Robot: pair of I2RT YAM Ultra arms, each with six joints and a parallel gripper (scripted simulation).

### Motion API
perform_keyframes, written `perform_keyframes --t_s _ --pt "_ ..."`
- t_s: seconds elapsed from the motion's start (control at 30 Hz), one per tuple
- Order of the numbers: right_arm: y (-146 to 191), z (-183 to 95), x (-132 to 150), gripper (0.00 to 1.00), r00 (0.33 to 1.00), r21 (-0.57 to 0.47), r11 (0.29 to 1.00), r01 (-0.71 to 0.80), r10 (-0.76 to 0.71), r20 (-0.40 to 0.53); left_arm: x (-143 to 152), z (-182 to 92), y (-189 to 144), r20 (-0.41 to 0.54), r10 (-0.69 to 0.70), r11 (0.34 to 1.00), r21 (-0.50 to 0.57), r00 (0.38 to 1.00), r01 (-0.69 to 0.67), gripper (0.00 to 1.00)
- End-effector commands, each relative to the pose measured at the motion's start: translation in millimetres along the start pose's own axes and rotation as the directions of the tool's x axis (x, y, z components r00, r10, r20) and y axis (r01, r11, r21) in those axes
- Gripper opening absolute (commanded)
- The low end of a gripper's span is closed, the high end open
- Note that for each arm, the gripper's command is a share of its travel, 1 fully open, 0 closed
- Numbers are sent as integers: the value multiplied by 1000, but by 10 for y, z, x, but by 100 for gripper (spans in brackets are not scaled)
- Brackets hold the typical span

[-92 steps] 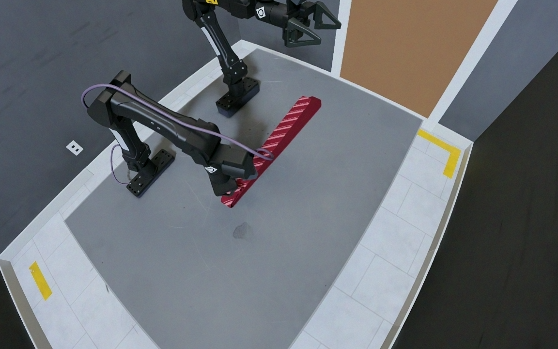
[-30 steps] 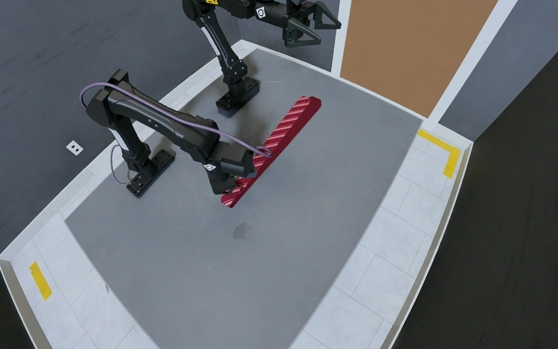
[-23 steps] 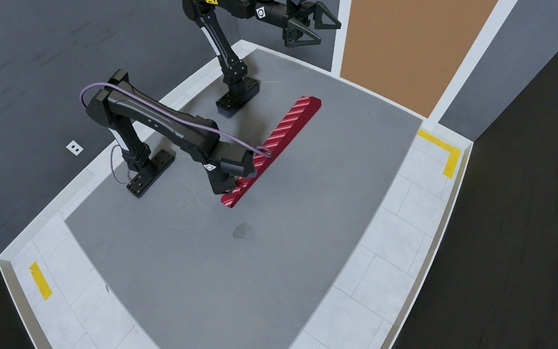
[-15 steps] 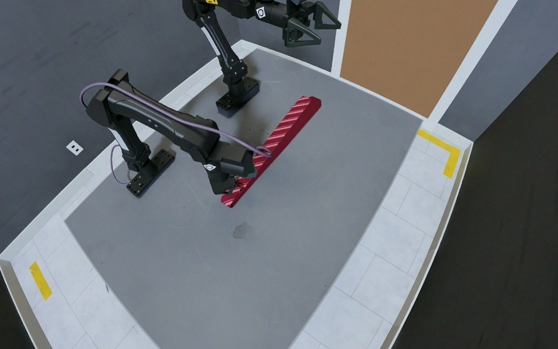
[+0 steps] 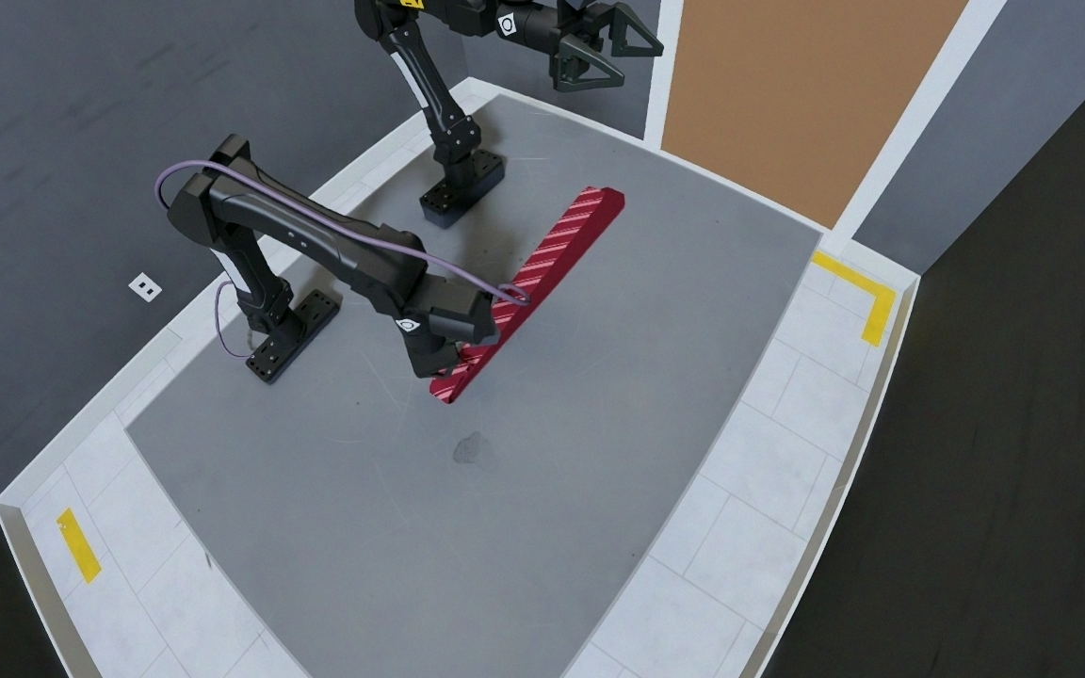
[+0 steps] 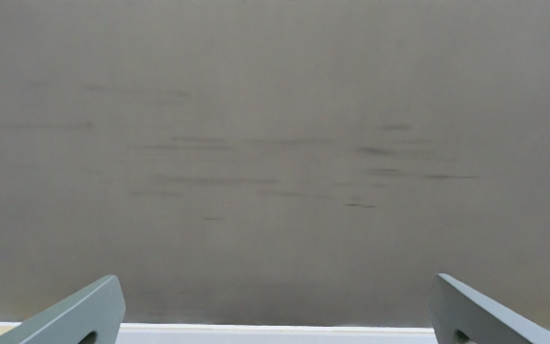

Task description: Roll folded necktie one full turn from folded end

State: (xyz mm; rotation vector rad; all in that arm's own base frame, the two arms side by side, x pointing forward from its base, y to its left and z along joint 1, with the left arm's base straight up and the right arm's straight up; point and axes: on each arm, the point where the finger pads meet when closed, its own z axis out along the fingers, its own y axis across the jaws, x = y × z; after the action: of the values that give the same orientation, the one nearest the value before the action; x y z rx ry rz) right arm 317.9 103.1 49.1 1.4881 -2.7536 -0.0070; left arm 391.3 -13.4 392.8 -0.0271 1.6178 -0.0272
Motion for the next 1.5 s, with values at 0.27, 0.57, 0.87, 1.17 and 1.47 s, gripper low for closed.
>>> perform_keyframes --t_s 0.27,0.57,0.87,1.17,1.47 --pt "-60 -214 -50 38 998 32 999 -21 19 61 -208 -20 -11 48 -12 1000 11 999 12 100" --pt "-120 -408 -20 42 988 70 995 -69 58 143 -208 -20 -11 48 -12 1000 11 999 12 100" --pt "-212 -710 28 47 956 120 982 -148 111 272 -208 -20 -11 48 -12 1000 11 999 12 100" --pt "-313 -1040 79 53 899 163 957 -240 155 410 -208 -20 -11 48 -12 1000 11 999 12 100" --pt "-461 -1522 155 62 778 197 905 -377 194 598 -208 -20 -11 48 -12 1000 11 999 12 100"
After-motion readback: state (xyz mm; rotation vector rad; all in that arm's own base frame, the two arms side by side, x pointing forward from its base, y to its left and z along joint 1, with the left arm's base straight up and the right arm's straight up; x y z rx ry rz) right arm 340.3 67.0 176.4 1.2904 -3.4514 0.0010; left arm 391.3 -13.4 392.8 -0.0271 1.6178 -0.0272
